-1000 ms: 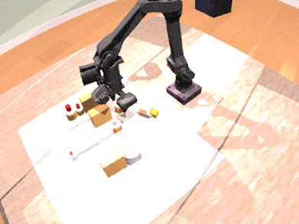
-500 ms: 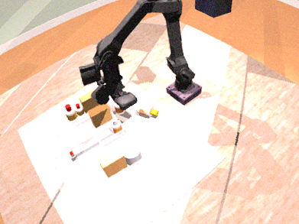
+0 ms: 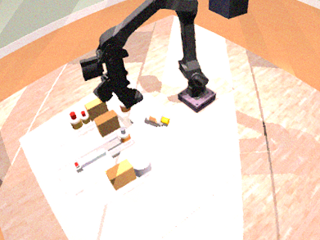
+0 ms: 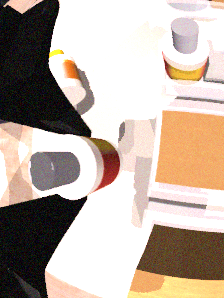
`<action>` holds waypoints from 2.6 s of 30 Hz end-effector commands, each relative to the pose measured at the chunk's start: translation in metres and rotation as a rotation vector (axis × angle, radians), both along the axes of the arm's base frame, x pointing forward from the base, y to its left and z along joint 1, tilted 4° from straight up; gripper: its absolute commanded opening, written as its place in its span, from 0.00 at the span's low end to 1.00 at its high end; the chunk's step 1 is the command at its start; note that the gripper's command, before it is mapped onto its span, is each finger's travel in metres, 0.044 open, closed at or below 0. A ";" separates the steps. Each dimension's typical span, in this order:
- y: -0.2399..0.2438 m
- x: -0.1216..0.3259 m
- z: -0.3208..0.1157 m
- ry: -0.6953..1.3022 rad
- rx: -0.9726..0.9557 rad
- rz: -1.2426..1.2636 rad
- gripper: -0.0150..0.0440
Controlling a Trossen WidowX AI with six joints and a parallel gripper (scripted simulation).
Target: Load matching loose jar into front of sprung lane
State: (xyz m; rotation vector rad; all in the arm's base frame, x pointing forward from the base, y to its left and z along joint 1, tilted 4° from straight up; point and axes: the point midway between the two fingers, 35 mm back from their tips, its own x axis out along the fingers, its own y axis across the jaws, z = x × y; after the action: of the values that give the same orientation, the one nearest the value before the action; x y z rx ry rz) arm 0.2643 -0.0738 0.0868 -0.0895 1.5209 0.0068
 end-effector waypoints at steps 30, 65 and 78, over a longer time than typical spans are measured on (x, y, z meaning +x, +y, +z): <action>0.071 0.016 0.031 -0.014 0.003 -0.014 0.25; 0.096 0.021 -0.009 -0.016 0.006 -0.036 0.25; 0.096 0.027 -0.009 -0.017 0.006 -0.036 0.25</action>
State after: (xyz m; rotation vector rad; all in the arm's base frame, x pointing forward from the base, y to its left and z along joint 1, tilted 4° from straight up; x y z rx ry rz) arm 0.2870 0.0226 0.0769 -0.0541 1.5121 -0.0142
